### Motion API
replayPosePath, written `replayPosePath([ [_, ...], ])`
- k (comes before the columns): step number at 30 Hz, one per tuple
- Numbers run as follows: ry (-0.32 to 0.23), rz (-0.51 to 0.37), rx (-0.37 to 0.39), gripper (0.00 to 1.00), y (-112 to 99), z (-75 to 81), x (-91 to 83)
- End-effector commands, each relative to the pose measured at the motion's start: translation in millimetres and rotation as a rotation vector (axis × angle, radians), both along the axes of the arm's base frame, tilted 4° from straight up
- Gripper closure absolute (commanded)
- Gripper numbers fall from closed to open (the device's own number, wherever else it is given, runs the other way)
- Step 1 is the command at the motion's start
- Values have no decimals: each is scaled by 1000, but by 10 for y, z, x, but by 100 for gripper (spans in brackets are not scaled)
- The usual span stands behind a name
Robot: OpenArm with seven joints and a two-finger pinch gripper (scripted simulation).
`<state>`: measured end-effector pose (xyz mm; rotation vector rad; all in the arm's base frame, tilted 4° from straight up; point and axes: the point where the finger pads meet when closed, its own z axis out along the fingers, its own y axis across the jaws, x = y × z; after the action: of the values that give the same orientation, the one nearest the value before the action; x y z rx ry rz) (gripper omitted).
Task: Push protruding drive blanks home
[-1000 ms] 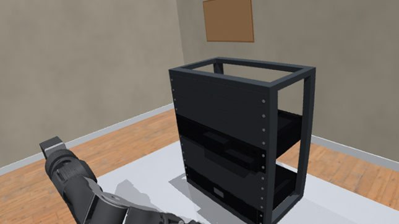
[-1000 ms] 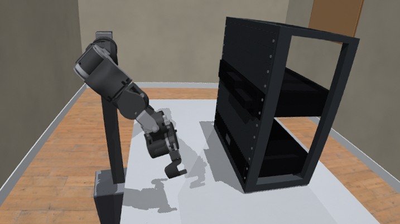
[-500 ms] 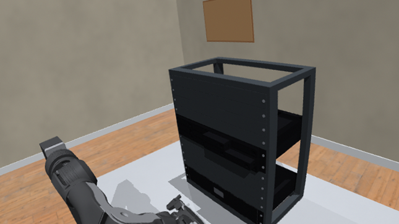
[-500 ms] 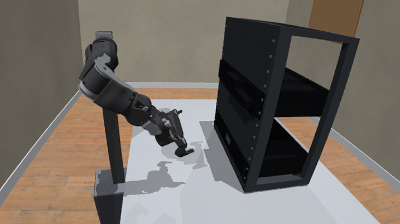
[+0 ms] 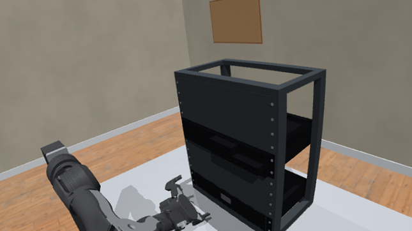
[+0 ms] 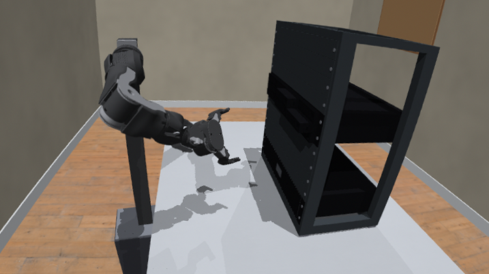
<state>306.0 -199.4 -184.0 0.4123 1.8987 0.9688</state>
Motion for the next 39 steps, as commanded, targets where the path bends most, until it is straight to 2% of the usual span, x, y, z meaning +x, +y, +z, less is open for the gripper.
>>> replayPosePath([
  [1,-31,-68,41,0,-38,95,58],
  [3,-31,-68,41,0,-38,95,58],
  [10,-105,-230,220,0,-25,425,84],
  [18,-150,-402,394,0,-144,711,17],
  [20,-150,-402,394,0,-144,711,17],
  [32,-173,-588,567,0,-349,939,-152],
  [39,-175,-634,608,0,-404,983,-209],
])
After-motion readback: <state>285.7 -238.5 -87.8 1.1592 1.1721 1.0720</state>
